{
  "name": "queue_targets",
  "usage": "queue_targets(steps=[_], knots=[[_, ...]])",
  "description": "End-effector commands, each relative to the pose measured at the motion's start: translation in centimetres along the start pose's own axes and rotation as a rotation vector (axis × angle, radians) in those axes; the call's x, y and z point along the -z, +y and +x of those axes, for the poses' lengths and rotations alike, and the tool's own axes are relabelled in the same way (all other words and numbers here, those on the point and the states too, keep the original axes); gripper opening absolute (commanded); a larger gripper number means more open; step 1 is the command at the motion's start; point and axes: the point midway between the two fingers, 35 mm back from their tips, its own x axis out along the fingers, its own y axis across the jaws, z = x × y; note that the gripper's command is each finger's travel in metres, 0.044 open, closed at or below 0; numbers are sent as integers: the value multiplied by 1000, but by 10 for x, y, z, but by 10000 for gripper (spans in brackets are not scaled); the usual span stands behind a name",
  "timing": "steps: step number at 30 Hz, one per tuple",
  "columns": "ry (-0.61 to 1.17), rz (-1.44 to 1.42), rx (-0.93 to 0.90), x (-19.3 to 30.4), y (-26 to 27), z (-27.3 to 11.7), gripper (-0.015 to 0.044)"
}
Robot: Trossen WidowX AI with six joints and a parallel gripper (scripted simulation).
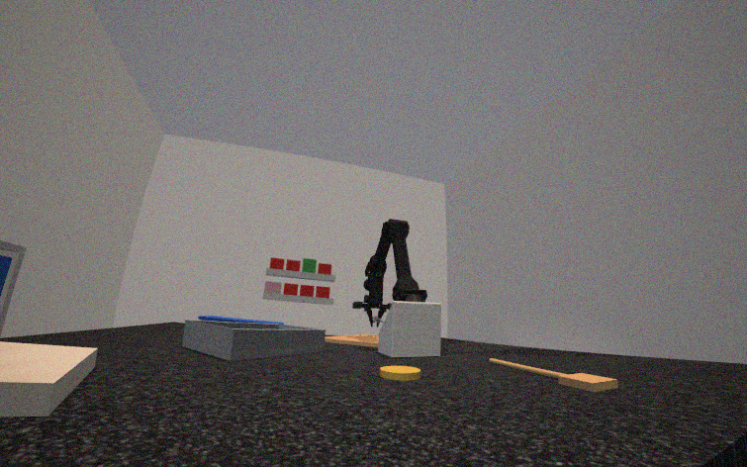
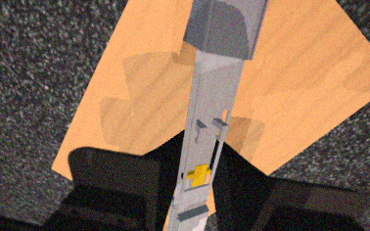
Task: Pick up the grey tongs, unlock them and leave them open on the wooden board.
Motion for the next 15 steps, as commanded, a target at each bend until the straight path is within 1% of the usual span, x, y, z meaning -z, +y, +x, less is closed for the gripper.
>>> queue_targets(steps=[1,9,15], knots=[[2,5,-1,1,0,7,-150],[2,5,-1,2,0,14,-150],[3,0,0,2,0,12,7]])
